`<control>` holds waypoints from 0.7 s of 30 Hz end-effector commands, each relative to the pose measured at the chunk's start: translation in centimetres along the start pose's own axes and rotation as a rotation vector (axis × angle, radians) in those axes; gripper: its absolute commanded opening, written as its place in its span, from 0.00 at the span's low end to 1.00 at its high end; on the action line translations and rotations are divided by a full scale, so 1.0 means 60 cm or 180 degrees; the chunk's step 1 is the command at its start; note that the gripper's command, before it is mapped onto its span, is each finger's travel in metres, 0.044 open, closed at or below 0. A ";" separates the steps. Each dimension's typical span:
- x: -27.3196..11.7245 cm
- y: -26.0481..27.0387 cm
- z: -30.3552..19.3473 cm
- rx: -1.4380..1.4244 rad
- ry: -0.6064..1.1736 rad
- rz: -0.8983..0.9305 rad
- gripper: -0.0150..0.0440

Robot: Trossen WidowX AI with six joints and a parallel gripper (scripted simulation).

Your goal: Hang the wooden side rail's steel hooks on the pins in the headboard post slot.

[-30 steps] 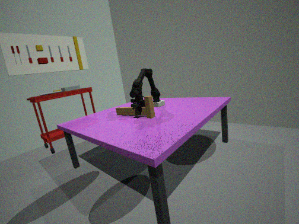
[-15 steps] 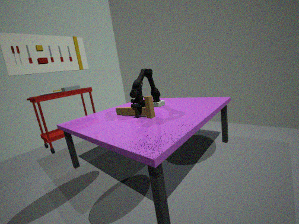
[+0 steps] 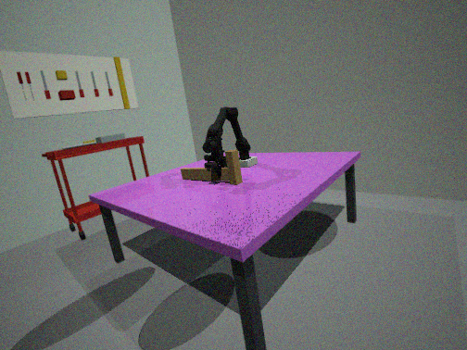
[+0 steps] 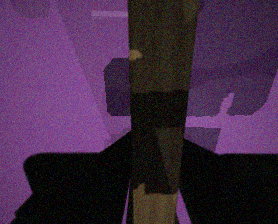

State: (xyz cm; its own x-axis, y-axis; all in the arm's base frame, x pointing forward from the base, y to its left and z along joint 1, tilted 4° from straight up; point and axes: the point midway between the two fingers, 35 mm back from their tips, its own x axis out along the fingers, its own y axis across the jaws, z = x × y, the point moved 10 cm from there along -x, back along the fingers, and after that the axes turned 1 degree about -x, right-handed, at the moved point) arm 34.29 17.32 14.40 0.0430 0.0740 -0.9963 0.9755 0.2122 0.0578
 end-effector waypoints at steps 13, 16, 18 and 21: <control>0.000 0.000 0.000 0.0000 0.0000 0.0000 0.79; -0.021 0.001 0.000 0.0000 0.0005 0.0005 0.92; -0.049 0.000 0.001 0.0001 0.0011 0.0011 1.00; -0.067 -0.001 0.001 0.0001 0.0014 0.0015 1.00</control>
State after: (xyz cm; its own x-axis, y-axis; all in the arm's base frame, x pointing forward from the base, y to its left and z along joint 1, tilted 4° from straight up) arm 34.12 17.05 16.85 0.0377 0.0710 -0.9968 0.9768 0.2078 0.0517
